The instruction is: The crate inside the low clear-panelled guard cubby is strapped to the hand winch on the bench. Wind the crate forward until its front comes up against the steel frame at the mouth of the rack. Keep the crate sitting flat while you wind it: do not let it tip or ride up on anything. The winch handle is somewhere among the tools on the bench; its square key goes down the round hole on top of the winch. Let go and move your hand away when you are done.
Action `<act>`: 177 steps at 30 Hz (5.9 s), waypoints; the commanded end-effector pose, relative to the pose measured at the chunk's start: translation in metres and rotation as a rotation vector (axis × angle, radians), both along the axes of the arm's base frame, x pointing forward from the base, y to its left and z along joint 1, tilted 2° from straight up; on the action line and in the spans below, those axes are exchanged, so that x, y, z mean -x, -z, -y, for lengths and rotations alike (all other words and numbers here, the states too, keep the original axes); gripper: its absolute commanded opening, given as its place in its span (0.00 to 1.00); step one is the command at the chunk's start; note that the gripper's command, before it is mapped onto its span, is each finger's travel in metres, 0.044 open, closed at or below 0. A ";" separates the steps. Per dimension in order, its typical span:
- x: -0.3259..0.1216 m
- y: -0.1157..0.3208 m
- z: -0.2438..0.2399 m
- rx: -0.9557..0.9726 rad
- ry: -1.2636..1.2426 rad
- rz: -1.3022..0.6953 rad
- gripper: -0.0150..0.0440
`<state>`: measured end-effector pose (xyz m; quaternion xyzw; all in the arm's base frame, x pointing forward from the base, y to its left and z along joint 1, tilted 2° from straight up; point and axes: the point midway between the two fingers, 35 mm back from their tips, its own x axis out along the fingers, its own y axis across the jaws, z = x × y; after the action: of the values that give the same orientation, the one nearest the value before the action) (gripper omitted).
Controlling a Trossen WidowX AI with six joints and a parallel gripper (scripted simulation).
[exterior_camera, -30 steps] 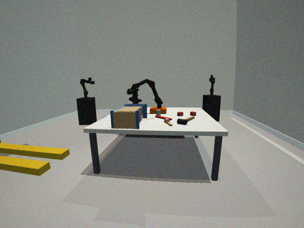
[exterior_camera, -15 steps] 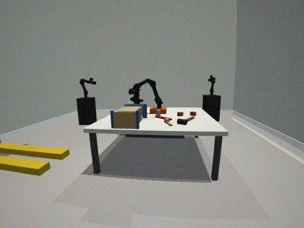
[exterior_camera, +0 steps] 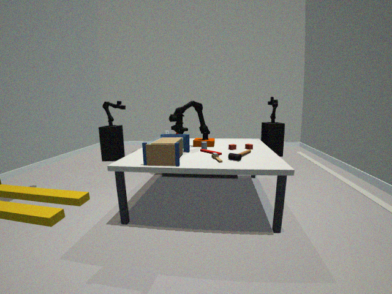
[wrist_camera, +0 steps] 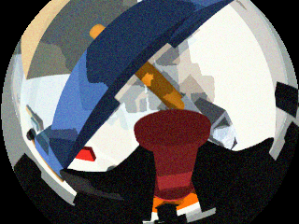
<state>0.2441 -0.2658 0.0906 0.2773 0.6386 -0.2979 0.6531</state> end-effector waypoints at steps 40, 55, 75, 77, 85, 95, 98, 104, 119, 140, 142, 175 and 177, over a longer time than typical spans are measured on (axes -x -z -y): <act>0.035 0.003 -0.065 -0.035 -0.005 -0.011 0.25; 0.054 0.003 -0.077 -0.036 -0.005 -0.013 0.25; 0.083 0.003 -0.087 -0.036 -0.005 -0.015 0.25; 0.086 0.003 -0.087 -0.036 -0.005 -0.016 0.25; 0.099 0.003 -0.088 -0.036 -0.005 -0.017 0.25; 0.114 0.003 -0.087 -0.036 -0.005 -0.018 0.25; 0.119 0.003 -0.086 -0.036 -0.005 -0.019 0.25; 0.128 0.003 -0.083 -0.036 -0.005 -0.020 0.25; 0.149 0.003 -0.074 -0.035 -0.005 -0.022 0.25; 0.175 0.002 -0.054 -0.033 -0.004 -0.025 0.25; 0.177 0.002 -0.051 -0.032 -0.004 -0.025 0.25; 0.198 0.001 -0.006 -0.028 -0.004 -0.027 0.25; 0.199 0.001 -0.003 -0.028 -0.004 -0.027 0.25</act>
<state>0.0491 -0.2471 0.0891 0.2913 0.6548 -0.2760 0.6405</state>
